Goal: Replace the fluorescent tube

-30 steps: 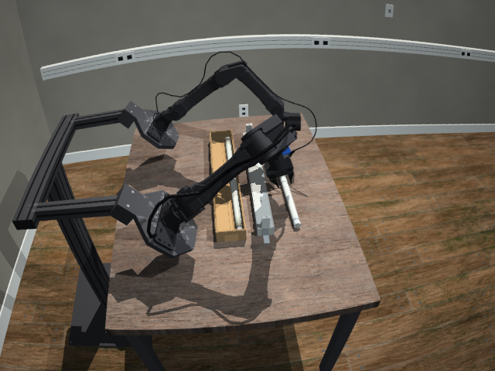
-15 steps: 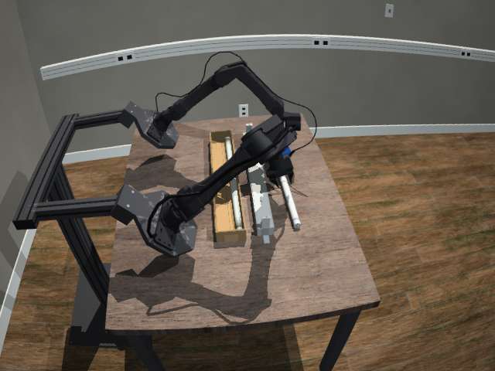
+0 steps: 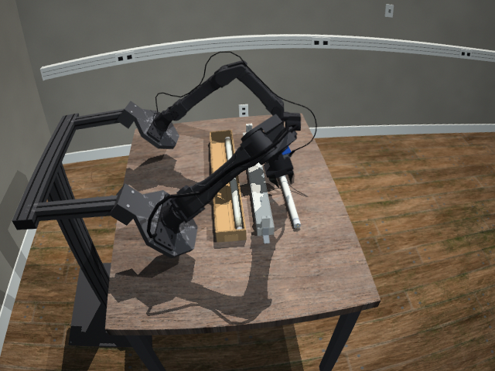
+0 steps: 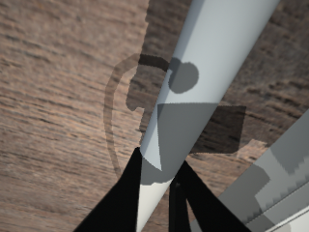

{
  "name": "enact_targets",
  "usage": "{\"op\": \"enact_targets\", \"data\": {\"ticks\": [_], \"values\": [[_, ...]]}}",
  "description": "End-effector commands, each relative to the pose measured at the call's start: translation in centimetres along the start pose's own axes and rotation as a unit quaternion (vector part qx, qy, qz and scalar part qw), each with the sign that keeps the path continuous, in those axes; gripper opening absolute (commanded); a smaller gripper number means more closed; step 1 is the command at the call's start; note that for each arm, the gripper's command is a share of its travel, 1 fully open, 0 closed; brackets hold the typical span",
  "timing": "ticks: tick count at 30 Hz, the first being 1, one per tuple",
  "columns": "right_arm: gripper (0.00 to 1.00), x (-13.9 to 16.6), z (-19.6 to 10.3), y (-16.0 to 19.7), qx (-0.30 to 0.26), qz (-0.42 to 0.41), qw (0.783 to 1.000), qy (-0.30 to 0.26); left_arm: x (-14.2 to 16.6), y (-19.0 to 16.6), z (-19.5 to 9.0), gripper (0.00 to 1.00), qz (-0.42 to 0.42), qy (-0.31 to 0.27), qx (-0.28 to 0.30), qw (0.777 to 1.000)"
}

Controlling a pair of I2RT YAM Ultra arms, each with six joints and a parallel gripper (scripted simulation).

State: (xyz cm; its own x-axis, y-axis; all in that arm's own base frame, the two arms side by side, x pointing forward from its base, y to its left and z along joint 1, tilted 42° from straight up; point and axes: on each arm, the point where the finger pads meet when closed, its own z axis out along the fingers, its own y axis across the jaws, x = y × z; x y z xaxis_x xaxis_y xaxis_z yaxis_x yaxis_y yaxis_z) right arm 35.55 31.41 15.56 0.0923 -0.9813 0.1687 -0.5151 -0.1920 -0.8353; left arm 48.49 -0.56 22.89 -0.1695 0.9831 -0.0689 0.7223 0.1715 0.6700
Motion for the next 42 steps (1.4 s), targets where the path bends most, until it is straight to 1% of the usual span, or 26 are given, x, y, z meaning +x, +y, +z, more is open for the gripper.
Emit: {"op": "enact_targets", "data": {"ticks": [1,9,10,11,14,18,19,20,23,24,29,31,33,35,36,39,40,41,42], "values": [[0.49,-1.4,-1.5,-2.0,0.018,0.018,0.999,-0.026,0.0,1.0,-1.6,0.11,-0.002,-0.009,-0.022,1.0],[0.49,-1.4,-1.4,-1.9,0.017,0.018,0.999,-0.025,0.0,1.0,-1.6,0.11,-0.002,-0.009,-0.022,1.0],[0.49,0.0,-0.3,-2.0,0.004,0.022,1.0,-0.008,0.0,1.0,-1.6,0.11,-0.002,-0.009,-0.022,1.0],[0.49,-0.3,0.2,-0.7,-0.016,0.007,1.0,-0.005,0.0,1.0,-1.6,0.11,-0.002,-0.009,-0.022,1.0],[0.49,-0.8,-0.3,-0.2,-0.056,-0.006,0.998,-0.013,0.0,1.0,-1.6,0.11,-0.002,-0.009,-0.022,1.0],[0.49,0.0,-0.2,0.4,-0.14,-0.015,0.99,-0.004,0.0,1.0,-1.6,0.11,-0.002,-0.009,-0.022,1.0],[0.49,-1.2,-0.6,1.1,-0.117,-0.034,0.993,-0.011,0.0,1.0,-1.6,0.11,-0.002,-0.009,-0.022,1.0],[0.49,-1.6,-0.4,-1.0,-0.086,-0.006,0.996,-0.018,0.0,1.0,-1.6,0.11,-0.002,-0.009,-0.022,1.0],[0.49,-1.4,-0.5,-1.2,-0.088,-0.005,0.996,-0.018,0.0,1.0,-1.6,0.11,-0.002,-0.009,-0.022,1.0],[0.49,-0.3,0.6,-1.1,-0.105,-0.001,0.994,-0.005,0.0,1.0,-1.6,0.11,-0.002,-0.009,-0.022,1.0],[0.49,-0.3,-0.8,0.5,-0.188,-0.022,0.982,-0.004,0.0,1.0,-1.6,0.11,-0.002,-0.009,-0.022,1.0],[0.49,-0.8,-0.9,0.0,-0.185,-0.02,0.982,-0.008,0.0,1.0,-1.6,0.11,-0.002,-0.009,-0.022,1.0],[0.49,-1.4,-0.7,-0.6,-0.167,-0.016,0.986,-0.013,0.0,1.0,-1.6,0.11,-0.002,-0.009,-0.022,1.0],[0.49,-1.3,-0.8,-2.1,-0.144,0.0,0.989,-0.018,0.0,1.0,-1.6,0.11,-0.002,-0.009,-0.022,1.0],[0.49,-0.6,-1.1,-3.0,-0.139,0.01,0.99,-0.018,0.0,1.0,-1.6,0.11,-0.002,-0.009,-0.022,1.0],[0.49,-0.5,-1.3,-3.3,-0.136,0.013,0.99,-0.019,0.0,1.0,-1.6,0.11,-0.002,-0.009,-0.022,1.0],[0.49,-0.5,-0.9,-3.0,-0.14,0.011,0.99,-0.016,0.0,1.0,-1.6,0.11,-0.002,-0.009,-0.022,1.0],[0.49,0.3,-0.7,-3.6,-0.137,0.02,0.99,-0.012,0.0,1.0,-1.6,0.11,-0.002,-0.009,-0.022,1.0],[0.49,-0.5,-1.3,-3.4,-0.136,0.014,0.99,-0.02,0.0,1.0,-1.6,0.11,-0.002,-0.009,-0.022,1.0]]}}
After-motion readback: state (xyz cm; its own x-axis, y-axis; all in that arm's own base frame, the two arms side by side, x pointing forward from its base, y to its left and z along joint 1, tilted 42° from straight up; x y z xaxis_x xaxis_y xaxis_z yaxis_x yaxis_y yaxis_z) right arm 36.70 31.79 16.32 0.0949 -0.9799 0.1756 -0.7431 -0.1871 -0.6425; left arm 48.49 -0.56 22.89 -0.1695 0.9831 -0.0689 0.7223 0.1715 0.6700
